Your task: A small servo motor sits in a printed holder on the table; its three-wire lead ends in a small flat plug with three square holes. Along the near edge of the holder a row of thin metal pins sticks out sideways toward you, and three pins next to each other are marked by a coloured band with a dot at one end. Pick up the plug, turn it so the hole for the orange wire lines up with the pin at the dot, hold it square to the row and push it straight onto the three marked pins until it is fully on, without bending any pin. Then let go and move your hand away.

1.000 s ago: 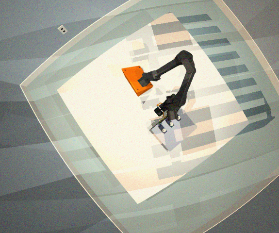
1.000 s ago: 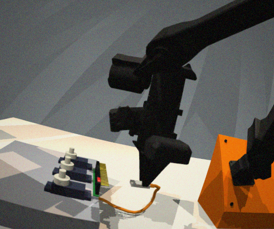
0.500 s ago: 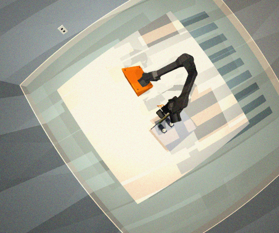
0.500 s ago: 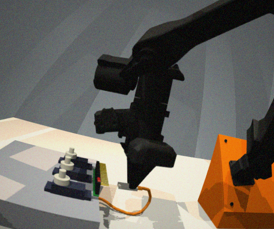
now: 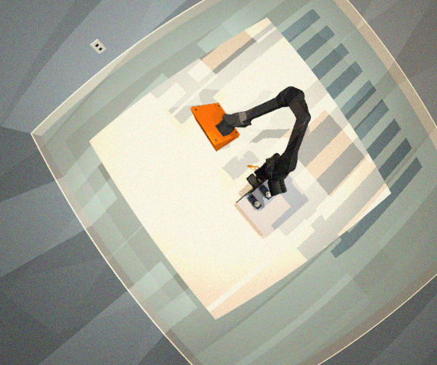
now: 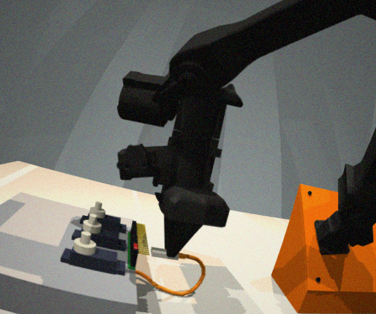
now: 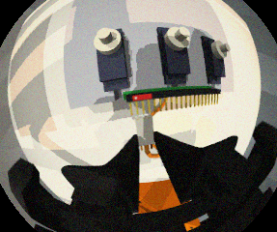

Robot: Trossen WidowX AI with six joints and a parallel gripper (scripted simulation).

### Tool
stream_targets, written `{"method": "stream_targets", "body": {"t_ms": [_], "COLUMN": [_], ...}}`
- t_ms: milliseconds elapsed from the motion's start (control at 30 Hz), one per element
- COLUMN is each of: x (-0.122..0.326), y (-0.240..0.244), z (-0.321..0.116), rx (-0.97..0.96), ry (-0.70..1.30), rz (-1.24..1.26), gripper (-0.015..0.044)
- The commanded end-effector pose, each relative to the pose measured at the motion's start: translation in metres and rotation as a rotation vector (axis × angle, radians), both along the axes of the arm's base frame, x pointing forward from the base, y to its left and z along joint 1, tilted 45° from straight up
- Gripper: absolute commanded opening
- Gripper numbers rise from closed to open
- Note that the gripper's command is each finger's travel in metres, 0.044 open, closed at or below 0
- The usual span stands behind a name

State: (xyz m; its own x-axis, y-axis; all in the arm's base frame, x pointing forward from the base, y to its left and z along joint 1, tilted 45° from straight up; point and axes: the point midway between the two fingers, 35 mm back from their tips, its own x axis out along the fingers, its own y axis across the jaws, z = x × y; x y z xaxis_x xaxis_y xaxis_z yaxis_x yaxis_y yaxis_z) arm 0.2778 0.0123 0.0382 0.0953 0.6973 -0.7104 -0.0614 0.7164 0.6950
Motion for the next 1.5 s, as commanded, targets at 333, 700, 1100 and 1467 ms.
{"method": "stream_targets", "body": {"t_ms": [333,700,1100,1467], "x": [0.01,0.017,0.023,0.017], "y": [-0.001,0.0,-0.001,-0.009], "z": [0.003,0.004,0.005,0.009], "rx": [0.001,0.001,0.001,-0.001], "ry": [-0.005,-0.006,-0.006,-0.005], "rz": [-0.003,-0.003,-0.003,-0.003], "gripper": [0.0,0.0,0.0,0.0289]}}
